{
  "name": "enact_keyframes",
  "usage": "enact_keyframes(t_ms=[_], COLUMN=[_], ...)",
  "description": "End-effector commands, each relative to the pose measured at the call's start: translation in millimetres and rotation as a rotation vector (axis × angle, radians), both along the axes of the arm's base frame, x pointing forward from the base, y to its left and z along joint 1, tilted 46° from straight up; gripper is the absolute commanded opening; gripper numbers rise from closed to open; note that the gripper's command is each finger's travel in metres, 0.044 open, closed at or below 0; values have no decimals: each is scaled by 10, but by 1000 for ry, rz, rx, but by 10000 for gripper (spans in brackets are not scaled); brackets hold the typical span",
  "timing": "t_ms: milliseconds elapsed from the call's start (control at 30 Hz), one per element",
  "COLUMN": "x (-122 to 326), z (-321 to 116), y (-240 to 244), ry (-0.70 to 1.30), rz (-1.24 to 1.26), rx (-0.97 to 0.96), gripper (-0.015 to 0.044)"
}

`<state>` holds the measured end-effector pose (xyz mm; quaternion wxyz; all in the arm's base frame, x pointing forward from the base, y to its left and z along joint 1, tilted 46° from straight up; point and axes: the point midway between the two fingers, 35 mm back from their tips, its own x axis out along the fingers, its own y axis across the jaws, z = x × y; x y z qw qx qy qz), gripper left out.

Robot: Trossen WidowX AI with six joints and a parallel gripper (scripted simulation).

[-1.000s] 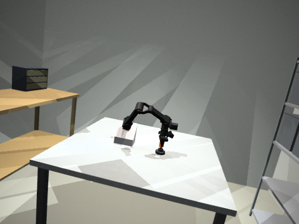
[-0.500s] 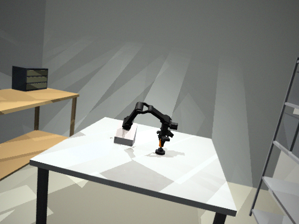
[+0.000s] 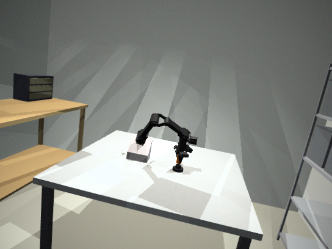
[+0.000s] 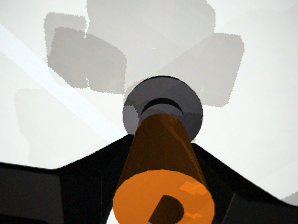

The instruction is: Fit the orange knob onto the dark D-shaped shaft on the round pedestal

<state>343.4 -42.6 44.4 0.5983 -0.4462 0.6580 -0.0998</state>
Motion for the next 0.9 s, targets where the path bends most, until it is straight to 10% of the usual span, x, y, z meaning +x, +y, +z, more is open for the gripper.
enact_keyframes(t_ms=[0, 867], x=[11, 36], z=[27, 29], y=[17, 18], ry=[1, 149], rz=[5, 151], rx=[-2, -26], gripper=[0, 0])
